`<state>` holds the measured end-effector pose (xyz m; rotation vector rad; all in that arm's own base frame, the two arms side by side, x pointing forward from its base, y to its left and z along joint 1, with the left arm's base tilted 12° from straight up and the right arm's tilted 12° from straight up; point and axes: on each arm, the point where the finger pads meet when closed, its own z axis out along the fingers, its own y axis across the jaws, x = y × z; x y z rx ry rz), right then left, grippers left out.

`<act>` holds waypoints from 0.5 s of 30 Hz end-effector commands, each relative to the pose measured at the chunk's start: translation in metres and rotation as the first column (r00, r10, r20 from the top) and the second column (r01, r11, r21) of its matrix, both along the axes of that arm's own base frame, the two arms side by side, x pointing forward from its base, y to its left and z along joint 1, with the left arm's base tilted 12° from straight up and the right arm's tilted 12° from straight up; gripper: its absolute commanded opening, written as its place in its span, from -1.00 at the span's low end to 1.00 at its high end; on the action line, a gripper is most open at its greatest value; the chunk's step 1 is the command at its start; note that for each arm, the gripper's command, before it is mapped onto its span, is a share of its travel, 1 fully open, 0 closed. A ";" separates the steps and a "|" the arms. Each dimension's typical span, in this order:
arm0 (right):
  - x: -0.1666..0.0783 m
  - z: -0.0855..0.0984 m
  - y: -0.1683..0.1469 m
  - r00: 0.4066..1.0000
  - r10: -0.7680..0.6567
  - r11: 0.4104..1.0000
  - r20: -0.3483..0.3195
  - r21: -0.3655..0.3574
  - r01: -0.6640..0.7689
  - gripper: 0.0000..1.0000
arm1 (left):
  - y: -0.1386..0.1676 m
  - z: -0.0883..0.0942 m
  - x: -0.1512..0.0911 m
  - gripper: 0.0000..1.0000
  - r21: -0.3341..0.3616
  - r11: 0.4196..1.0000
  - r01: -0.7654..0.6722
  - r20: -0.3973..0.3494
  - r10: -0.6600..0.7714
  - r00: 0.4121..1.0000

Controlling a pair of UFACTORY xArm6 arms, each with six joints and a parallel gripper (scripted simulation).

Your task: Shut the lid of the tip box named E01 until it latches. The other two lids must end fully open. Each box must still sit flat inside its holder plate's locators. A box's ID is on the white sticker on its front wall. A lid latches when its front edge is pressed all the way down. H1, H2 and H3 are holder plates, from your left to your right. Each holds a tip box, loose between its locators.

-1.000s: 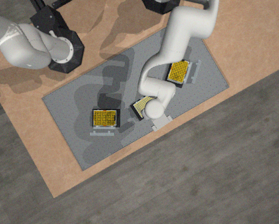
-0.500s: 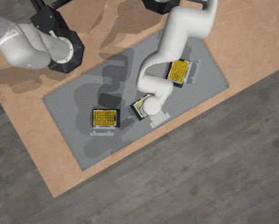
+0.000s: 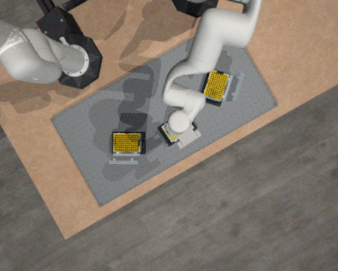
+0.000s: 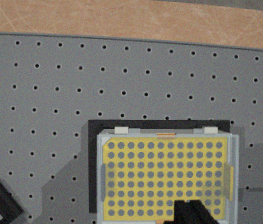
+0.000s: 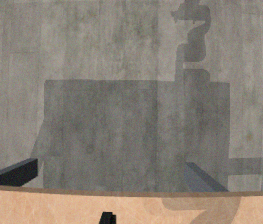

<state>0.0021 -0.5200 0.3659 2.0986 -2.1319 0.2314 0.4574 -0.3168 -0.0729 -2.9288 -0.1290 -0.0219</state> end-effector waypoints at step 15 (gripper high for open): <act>0.000 0.002 0.000 1.000 0.000 1.000 0.000 -0.005 0.000 1.00 | 0.002 -0.029 -0.028 -1.00 -0.004 1.000 0.000 0.006 0.000 1.000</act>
